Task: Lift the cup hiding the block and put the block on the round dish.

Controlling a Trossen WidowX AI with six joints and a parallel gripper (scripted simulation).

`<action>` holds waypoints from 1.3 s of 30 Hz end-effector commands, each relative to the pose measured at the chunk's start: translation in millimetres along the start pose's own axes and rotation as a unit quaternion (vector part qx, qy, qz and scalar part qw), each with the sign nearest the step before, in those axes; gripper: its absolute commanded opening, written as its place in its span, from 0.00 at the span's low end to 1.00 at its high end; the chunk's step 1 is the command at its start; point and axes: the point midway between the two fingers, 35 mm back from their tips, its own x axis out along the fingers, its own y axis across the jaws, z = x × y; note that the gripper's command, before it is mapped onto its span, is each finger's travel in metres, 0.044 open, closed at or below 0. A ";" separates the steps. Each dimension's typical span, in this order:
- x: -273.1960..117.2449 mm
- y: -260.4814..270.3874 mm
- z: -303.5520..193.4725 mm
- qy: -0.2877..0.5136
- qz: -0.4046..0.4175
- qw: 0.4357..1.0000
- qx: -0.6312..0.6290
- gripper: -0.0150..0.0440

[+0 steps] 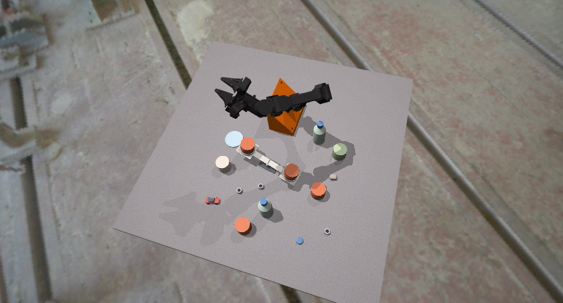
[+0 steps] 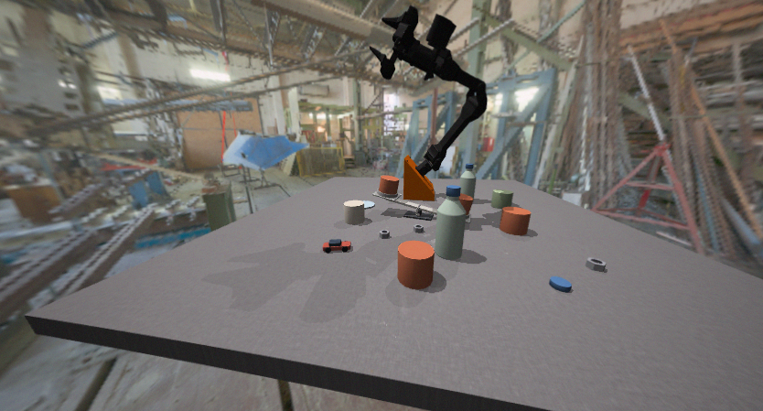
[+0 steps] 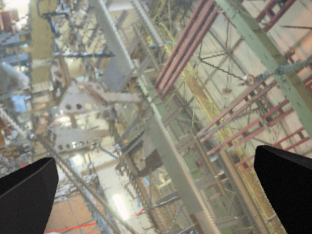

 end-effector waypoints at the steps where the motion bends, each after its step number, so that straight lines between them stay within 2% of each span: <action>1: -0.1 0.6 -0.2 -0.001 0.002 1.000 0.000 0.98; 2: -0.3 2.4 -0.8 -0.005 0.007 1.000 0.000 1.00; 21: -31.9 79.5 -31.9 -0.105 0.226 0.968 0.024 1.00; 39: -104.3 149.7 -69.5 -0.143 0.454 0.873 0.105 1.00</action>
